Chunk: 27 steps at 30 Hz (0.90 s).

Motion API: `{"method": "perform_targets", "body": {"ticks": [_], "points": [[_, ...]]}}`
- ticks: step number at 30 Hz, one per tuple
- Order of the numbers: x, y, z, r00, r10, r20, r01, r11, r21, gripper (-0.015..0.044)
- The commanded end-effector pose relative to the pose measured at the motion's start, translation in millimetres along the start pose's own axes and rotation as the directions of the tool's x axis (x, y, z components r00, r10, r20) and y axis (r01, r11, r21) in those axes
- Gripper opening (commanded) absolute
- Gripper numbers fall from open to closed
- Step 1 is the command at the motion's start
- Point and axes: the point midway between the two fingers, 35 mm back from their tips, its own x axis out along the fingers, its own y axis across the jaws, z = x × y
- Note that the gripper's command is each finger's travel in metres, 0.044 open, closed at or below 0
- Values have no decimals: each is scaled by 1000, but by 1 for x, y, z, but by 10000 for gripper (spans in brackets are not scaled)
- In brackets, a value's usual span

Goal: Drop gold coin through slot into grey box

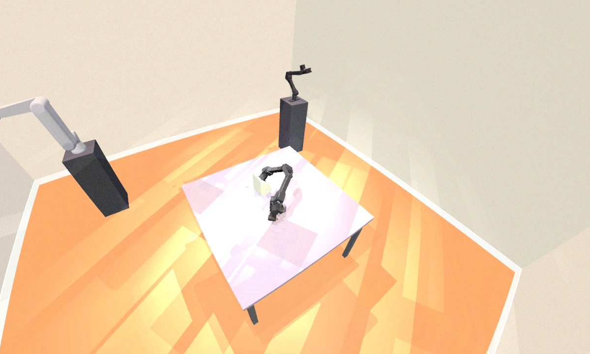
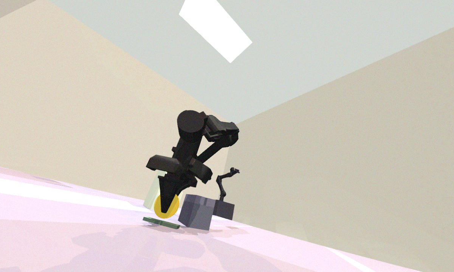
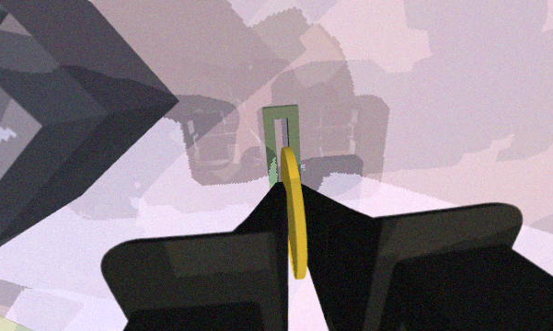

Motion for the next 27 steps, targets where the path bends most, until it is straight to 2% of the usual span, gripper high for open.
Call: {"method": "perform_targets", "body": {"ticks": [1, 27], "points": [[-11, -3, 3, 1000, -11, -3, 11, 1000, -12, 0], [-77, -2, 2, 1000, -12, -5, 12, 1000, -11, 0]]}}
